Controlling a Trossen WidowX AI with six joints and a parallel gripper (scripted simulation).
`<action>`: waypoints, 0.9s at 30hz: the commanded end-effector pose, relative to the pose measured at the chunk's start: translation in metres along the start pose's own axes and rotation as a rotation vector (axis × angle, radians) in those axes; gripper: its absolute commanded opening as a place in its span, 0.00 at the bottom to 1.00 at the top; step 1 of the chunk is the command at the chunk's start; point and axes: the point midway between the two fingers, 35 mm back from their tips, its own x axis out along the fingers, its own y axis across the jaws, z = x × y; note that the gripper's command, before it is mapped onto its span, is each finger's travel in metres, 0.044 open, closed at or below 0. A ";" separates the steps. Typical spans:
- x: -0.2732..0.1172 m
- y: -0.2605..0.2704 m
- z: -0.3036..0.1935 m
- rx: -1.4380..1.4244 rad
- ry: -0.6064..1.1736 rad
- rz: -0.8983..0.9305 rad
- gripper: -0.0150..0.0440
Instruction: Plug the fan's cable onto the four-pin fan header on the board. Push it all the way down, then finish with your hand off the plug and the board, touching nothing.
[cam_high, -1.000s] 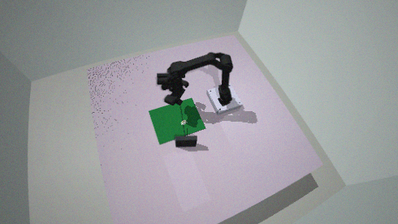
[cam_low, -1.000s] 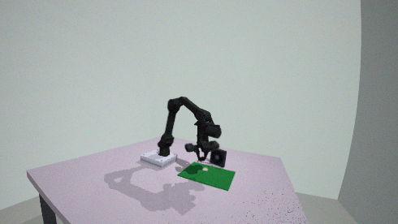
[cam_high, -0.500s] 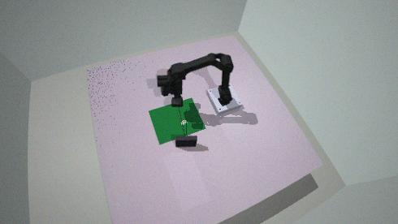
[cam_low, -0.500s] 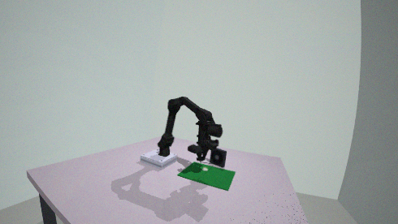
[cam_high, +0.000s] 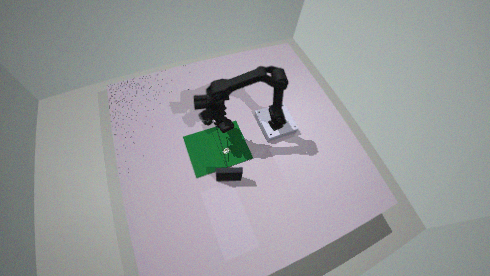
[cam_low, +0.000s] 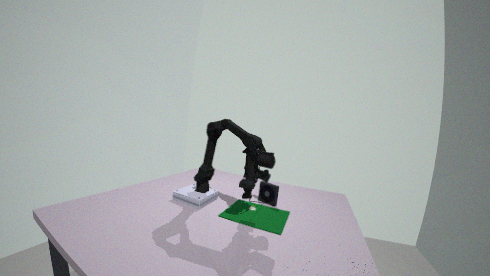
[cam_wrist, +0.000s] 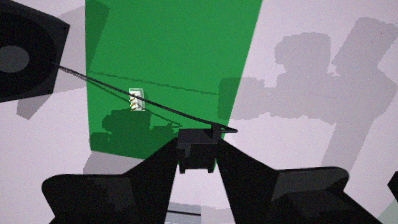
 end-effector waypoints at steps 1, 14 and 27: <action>0.000 0.000 -0.001 -0.150 0.011 -0.021 0.25; 0.001 0.000 0.001 -0.265 0.006 -0.027 0.25; 0.017 -0.006 0.011 -0.216 -0.104 0.007 0.25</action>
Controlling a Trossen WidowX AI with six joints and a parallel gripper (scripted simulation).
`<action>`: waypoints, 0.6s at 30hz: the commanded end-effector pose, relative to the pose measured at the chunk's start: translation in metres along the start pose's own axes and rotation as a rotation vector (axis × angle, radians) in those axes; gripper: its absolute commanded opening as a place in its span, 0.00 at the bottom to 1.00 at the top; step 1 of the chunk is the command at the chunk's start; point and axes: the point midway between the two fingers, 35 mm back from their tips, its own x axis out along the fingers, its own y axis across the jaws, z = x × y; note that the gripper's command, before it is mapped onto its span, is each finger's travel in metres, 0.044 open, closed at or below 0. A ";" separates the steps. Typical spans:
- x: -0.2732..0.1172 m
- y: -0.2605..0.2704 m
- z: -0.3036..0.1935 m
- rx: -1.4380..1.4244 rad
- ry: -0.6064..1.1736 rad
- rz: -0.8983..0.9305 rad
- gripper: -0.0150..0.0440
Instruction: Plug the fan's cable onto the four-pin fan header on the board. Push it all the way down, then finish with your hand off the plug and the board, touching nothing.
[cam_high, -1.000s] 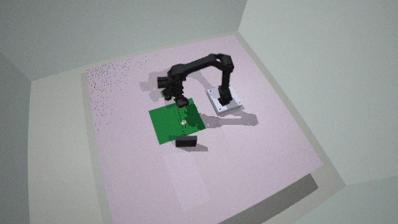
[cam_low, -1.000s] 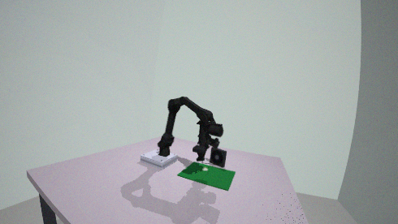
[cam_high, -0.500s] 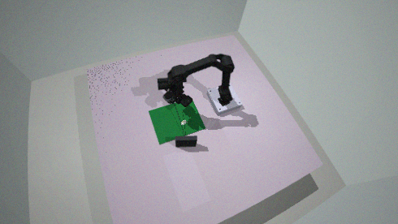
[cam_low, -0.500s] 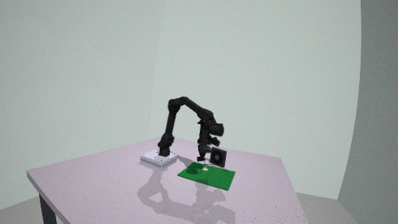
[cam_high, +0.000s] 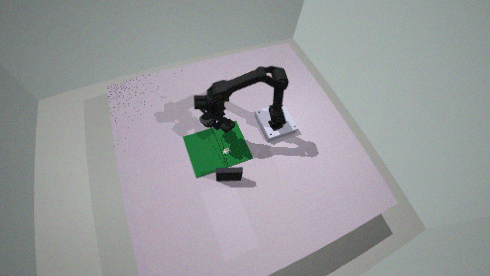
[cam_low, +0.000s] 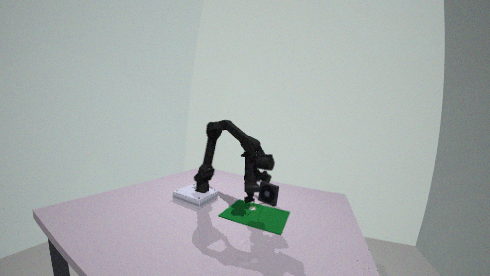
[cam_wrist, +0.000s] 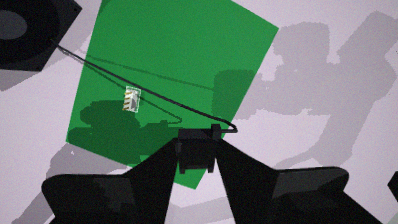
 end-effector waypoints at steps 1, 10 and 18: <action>0.006 -0.002 0.002 0.019 -0.038 0.008 0.25; 0.016 -0.008 0.006 0.050 -0.119 0.020 0.25; 0.024 -0.013 0.009 0.074 -0.191 0.030 0.25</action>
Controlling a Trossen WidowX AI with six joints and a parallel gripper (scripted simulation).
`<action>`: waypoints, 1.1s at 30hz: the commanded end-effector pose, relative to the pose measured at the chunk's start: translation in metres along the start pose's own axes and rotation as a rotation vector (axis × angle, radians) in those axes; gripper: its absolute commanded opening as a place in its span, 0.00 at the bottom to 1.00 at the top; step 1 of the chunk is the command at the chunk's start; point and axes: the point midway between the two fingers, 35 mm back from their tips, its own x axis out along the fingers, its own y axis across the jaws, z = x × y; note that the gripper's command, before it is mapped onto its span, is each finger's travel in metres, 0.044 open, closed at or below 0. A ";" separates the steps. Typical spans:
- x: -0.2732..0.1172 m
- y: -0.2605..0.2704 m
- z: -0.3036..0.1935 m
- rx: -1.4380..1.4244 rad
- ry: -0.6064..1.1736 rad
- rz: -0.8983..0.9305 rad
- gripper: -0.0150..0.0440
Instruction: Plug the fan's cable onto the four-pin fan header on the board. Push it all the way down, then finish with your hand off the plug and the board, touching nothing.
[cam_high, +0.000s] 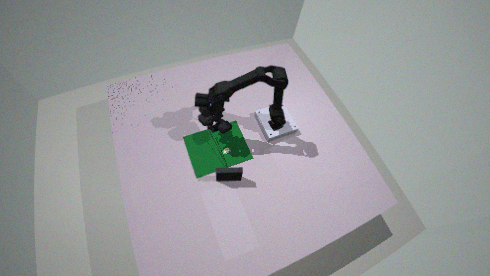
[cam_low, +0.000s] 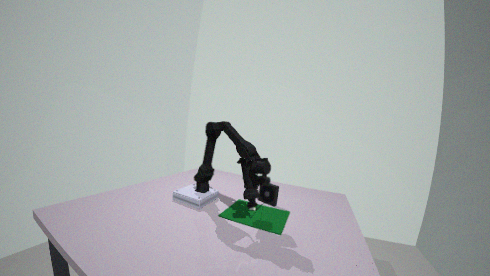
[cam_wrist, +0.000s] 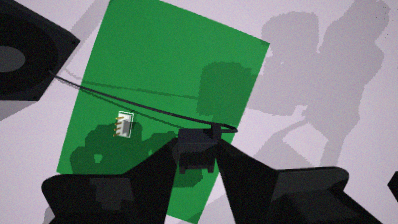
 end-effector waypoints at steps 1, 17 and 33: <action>0.005 -0.002 0.000 0.019 -0.039 0.007 0.25; 0.017 -0.012 0.003 0.057 -0.182 0.023 0.25; 0.025 -0.019 0.004 0.083 -0.323 0.035 0.25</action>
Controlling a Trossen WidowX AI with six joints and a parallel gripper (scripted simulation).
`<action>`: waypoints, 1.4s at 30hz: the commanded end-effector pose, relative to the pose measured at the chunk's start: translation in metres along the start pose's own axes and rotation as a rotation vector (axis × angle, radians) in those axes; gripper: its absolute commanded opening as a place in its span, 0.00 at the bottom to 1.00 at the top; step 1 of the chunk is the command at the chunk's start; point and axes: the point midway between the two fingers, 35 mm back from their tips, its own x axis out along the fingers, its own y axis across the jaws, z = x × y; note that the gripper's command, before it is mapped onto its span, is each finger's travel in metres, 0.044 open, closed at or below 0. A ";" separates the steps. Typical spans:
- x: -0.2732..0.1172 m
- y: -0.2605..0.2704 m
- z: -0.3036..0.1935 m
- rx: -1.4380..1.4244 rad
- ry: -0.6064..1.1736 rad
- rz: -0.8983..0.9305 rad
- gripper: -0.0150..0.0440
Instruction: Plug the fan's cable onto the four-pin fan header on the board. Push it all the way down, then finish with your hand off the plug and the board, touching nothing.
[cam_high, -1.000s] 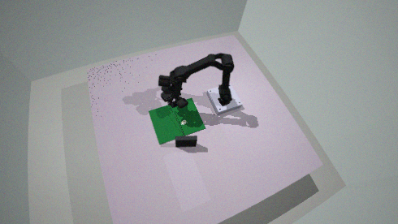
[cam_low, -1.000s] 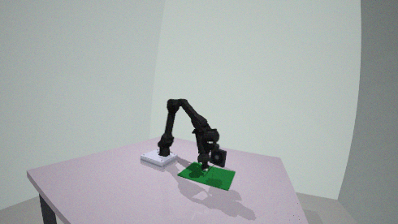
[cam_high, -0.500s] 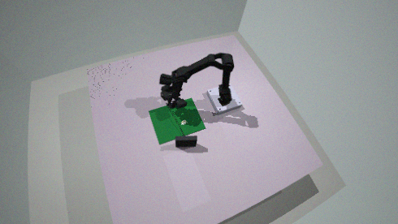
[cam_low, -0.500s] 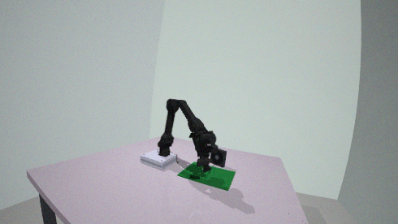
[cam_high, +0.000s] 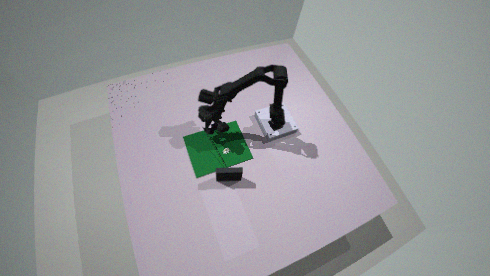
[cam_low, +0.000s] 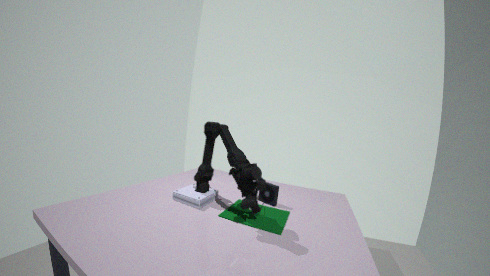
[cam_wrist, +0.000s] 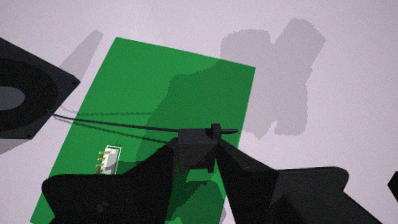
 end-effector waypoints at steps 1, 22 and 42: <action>0.001 -0.003 -0.001 0.011 -0.040 0.002 0.25; 0.003 -0.010 -0.005 0.023 -0.219 0.017 0.25; -0.002 -0.011 -0.011 0.011 -0.380 0.029 0.25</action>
